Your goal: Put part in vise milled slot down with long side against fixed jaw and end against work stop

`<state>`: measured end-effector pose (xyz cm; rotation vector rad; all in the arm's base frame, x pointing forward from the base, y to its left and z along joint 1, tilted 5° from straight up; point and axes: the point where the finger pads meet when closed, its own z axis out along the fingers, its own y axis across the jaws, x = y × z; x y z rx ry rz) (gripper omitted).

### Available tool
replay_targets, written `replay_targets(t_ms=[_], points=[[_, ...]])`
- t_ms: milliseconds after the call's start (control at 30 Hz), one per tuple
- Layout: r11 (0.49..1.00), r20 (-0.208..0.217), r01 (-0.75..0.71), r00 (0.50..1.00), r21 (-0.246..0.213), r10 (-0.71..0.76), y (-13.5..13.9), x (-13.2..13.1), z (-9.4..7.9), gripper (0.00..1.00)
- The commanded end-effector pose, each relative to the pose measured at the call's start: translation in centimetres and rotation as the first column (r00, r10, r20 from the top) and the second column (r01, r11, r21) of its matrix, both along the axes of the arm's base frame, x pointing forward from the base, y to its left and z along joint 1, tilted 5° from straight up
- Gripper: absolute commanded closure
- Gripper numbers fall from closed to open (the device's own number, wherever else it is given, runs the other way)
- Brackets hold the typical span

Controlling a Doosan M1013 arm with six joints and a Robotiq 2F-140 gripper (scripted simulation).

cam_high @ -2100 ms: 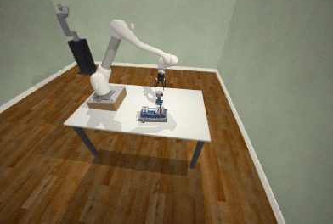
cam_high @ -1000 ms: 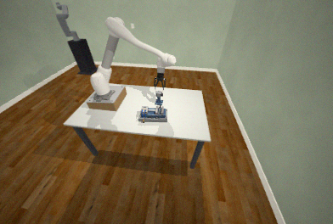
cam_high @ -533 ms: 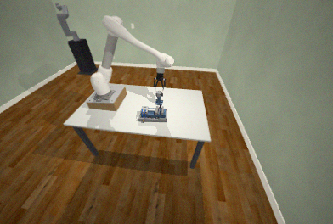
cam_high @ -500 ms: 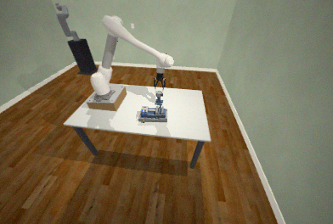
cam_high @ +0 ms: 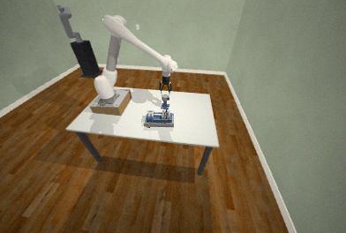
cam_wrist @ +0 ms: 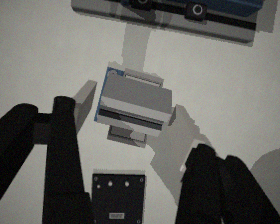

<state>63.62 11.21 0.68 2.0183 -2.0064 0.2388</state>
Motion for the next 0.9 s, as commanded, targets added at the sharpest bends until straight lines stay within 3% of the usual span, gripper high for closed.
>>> replay_targets(t_ms=[0, 700, 867], points=[[0.999, 0.000, -0.001, 1.000, 0.047, 0.001, -0.21, -0.03, 0.16, 0.49], [0.970, -0.001, 0.015, 1.000, 0.242, -0.015, -0.71, -0.03, 0.25, 0.49], [0.962, -0.002, 0.018, 1.000, 0.271, -0.018, -0.79, -0.03, 0.25, 0.49]])
